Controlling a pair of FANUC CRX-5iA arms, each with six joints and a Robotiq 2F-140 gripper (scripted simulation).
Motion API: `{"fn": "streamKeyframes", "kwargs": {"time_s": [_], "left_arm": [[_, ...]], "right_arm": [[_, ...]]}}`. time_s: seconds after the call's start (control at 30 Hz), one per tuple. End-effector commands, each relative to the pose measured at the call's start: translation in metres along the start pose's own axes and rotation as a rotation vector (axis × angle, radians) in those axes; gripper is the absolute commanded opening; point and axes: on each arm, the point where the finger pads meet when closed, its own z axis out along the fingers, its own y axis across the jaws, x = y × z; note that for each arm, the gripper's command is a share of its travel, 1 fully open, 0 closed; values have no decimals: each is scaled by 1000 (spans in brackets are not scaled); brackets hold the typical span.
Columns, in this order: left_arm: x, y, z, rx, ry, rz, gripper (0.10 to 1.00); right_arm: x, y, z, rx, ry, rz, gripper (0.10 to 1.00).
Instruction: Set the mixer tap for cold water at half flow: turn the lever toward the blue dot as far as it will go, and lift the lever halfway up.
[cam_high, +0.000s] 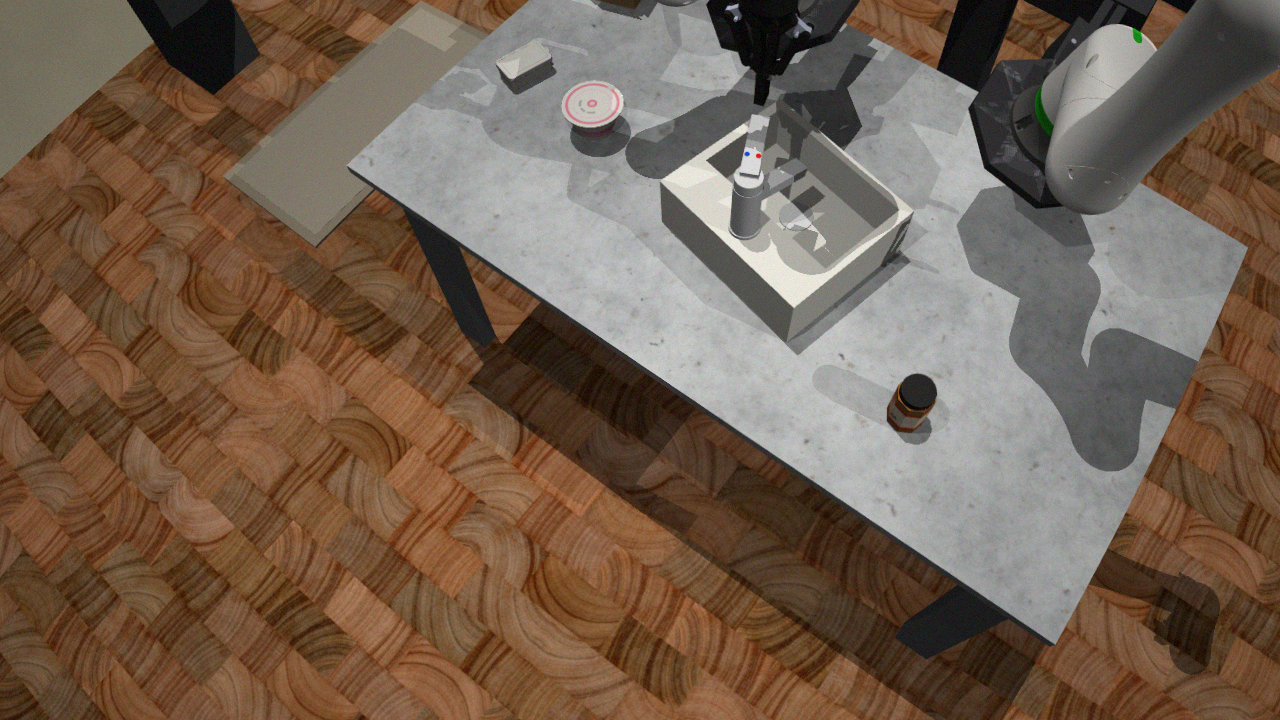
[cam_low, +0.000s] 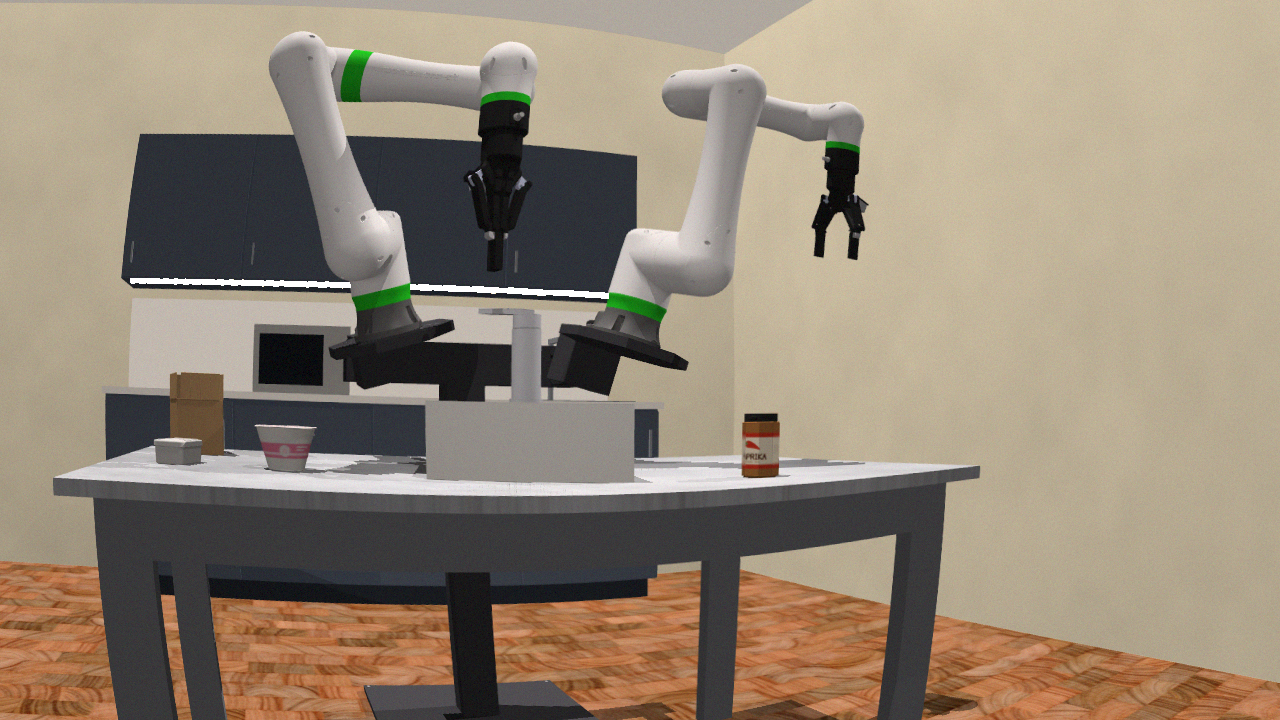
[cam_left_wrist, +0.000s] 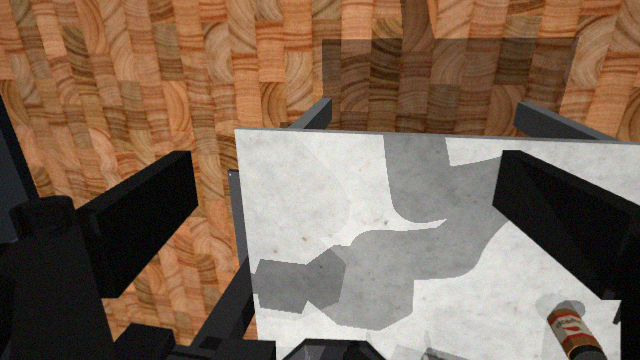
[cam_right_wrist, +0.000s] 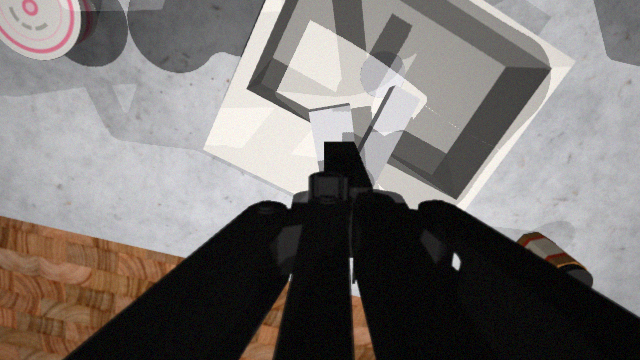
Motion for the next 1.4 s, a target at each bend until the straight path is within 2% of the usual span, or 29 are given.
{"fn": "streamKeyframes", "kwargs": {"time_s": [0.0,0.47,0.53,1.03,1.1,1.37], "left_arm": [[0,0,-1,0,2,0,1000],[0,0,-1,0,2,0,1000],[0,0,-1,0,2,0,1000],[0,0,-1,0,2,0,1000],[0,0,-1,0,2,0,1000],[0,0,-1,0,2,0,1000]], "right_arm": [[0,0,-1,0,-2,35,99],[0,0,0,0,-2,307,99],[0,0,0,0,-2,307,99],[0,0,0,0,-2,720,99],[0,0,0,0,-2,720,99],[0,0,0,-1,-2,977,99]]}}
